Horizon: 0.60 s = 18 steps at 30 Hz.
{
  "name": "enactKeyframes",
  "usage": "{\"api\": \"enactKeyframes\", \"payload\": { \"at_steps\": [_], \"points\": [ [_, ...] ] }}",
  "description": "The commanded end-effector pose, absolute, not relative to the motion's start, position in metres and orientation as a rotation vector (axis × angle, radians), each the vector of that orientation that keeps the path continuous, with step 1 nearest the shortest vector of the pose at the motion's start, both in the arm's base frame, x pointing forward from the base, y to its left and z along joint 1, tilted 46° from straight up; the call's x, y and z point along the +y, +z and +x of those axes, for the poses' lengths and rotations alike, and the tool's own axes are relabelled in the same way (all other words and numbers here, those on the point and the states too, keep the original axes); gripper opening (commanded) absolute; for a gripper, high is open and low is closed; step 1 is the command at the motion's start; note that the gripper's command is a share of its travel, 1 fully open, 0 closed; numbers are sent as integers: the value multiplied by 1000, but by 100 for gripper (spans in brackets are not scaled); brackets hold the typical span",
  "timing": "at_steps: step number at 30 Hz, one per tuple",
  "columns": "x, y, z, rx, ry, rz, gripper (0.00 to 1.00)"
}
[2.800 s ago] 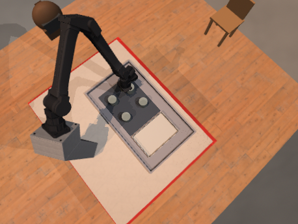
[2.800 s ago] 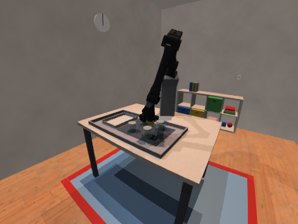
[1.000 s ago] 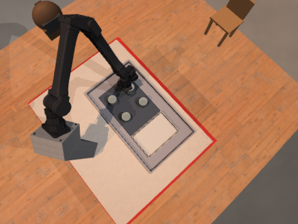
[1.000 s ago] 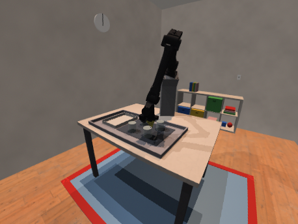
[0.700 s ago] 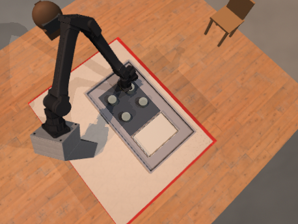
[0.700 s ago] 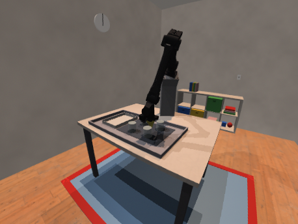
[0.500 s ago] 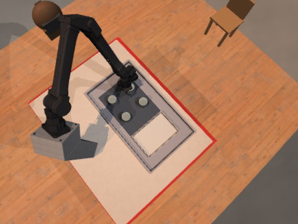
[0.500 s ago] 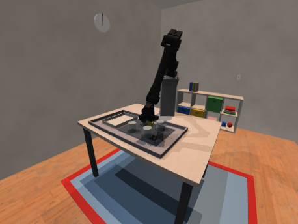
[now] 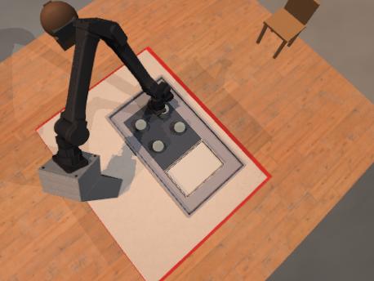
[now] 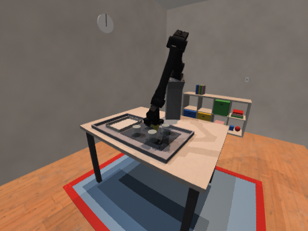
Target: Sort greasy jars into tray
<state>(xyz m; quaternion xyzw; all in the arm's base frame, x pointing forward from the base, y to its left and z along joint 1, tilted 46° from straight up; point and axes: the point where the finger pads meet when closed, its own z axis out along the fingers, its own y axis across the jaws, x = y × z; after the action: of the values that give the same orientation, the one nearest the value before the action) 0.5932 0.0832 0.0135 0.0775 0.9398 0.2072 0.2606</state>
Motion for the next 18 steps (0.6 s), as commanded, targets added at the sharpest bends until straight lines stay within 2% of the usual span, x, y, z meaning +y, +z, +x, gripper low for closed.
{"api": "enactKeyframes", "payload": {
  "at_steps": [1, 18],
  "points": [
    [63, 61, 654, 2397, 528, 198, 0],
    [62, 62, 656, 2397, 528, 198, 0]
  ]
}}
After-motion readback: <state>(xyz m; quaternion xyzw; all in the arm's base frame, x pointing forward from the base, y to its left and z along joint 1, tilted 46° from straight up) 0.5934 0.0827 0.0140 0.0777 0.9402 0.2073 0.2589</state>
